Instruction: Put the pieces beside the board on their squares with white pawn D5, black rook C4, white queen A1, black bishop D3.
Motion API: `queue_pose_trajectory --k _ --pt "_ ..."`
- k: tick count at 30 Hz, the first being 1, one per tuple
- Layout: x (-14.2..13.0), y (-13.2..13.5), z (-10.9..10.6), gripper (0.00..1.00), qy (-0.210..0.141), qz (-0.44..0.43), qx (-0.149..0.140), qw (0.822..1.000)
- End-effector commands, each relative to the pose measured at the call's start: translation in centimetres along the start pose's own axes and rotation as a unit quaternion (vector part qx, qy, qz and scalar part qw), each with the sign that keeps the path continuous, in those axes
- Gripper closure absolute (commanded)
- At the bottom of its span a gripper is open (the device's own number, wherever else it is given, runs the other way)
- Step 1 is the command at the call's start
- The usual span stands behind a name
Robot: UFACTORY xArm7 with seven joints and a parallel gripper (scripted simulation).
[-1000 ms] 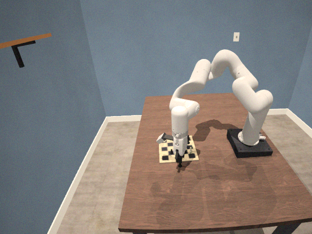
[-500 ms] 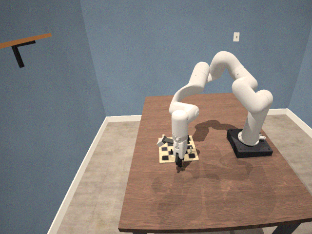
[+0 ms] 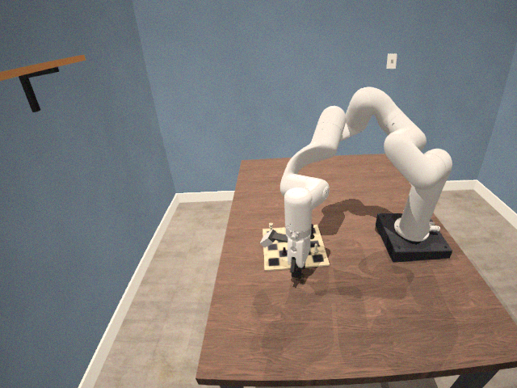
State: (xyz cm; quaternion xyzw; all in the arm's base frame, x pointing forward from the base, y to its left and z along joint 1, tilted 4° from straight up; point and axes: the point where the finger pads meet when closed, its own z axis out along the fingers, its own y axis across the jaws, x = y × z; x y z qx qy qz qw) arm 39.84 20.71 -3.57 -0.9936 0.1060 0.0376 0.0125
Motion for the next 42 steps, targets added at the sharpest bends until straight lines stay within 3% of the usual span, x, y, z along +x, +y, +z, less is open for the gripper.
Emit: queue_pose_trajectory --k 1,32,33,42 --pt "0.09 -0.1 -0.13 0.63 0.001 0.0 0.001 1.0" --pt "0.09 -0.1 -0.13 0.63 0.001 0.0 0.001 1.0" --pt "0.09 -0.1 -0.13 1.0 0.001 0.0 0.001 1.0" --pt "0.09 -0.1 -0.13 1.0 0.001 0.0 0.001 1.0"
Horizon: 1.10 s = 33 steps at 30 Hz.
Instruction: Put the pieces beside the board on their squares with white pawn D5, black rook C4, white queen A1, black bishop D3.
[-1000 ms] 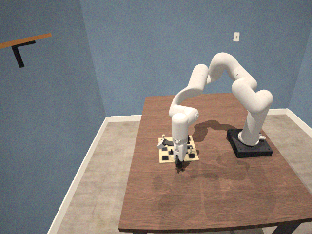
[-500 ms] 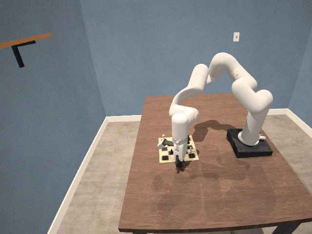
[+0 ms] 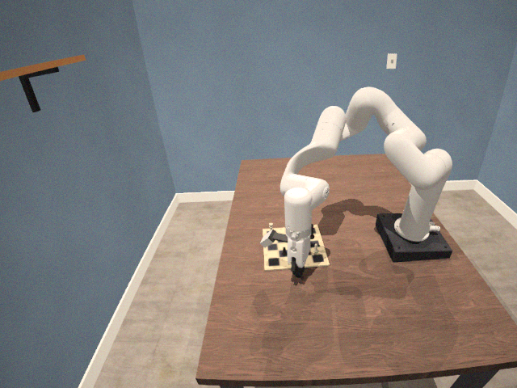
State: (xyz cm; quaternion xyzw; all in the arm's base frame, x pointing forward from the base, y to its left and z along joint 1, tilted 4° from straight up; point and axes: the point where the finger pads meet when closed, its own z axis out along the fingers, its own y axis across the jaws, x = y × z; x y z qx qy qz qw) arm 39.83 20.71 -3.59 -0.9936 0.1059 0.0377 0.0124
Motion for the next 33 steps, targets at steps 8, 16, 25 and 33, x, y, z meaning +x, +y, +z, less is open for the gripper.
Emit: queue_pose_trajectory --k 8,16,25,33 --pt "0.1 -0.1 -0.2 1.0 0.002 0.0 0.001 1.0" --pt "0.1 -0.1 -0.2 1.0 0.002 0.0 0.001 1.0" --pt "0.1 -0.1 -0.2 1.0 0.002 0.0 0.001 1.0" --pt "0.1 -0.1 -2.9 1.0 0.002 0.0 0.001 1.0"
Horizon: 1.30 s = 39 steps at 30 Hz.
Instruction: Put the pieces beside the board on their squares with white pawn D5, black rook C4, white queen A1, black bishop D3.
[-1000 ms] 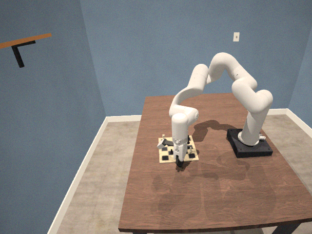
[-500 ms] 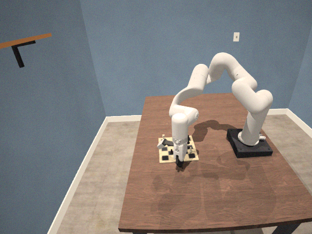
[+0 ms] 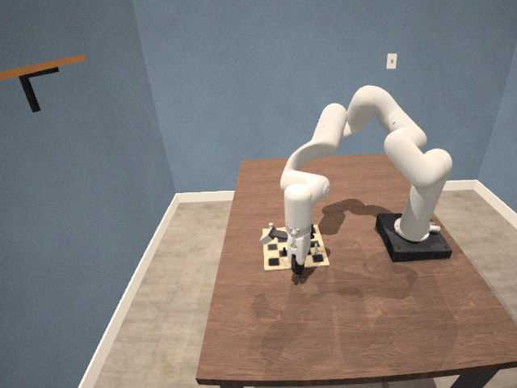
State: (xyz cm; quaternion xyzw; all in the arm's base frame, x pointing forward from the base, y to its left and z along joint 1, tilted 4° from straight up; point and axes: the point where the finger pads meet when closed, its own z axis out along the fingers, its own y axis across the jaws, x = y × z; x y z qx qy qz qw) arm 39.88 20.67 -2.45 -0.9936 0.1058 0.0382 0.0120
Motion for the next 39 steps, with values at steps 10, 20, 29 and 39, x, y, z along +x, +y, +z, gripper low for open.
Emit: queue_pose_trajectory --k 10,20,29,39 --pt "0.1 -0.1 -7.5 1.0 0.002 0.0 0.002 1.0" --pt "0.1 -0.1 -9.0 1.0 0.002 0.0 0.002 1.0" --pt "0.8 1.2 -9.1 1.0 0.002 -0.03 0.001 1.0" --pt "4.0 9.0 -9.6 1.0 0.002 -0.207 0.001 0.978"
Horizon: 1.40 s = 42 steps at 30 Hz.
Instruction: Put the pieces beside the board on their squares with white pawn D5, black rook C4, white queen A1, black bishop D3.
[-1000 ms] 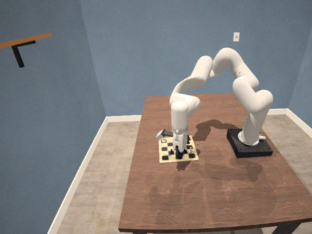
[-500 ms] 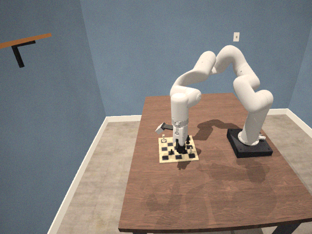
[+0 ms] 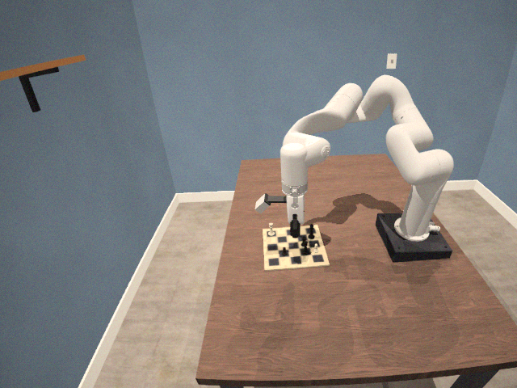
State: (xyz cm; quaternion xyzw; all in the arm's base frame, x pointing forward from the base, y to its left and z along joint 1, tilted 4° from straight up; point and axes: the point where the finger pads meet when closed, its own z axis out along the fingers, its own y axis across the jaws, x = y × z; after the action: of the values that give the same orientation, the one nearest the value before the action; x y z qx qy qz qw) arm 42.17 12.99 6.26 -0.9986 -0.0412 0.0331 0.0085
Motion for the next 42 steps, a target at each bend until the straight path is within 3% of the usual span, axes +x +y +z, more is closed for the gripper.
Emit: queue_pose_trajectory --k 1,21,42 --pt "0.2 2.3 -0.5 1.0 0.001 -0.062 0.01 0.998" --pt "0.2 2.3 0.1 1.0 0.0 -0.063 0.01 0.998" --pt "0.3 2.3 7.8 1.0 0.0 -0.063 0.01 0.998"
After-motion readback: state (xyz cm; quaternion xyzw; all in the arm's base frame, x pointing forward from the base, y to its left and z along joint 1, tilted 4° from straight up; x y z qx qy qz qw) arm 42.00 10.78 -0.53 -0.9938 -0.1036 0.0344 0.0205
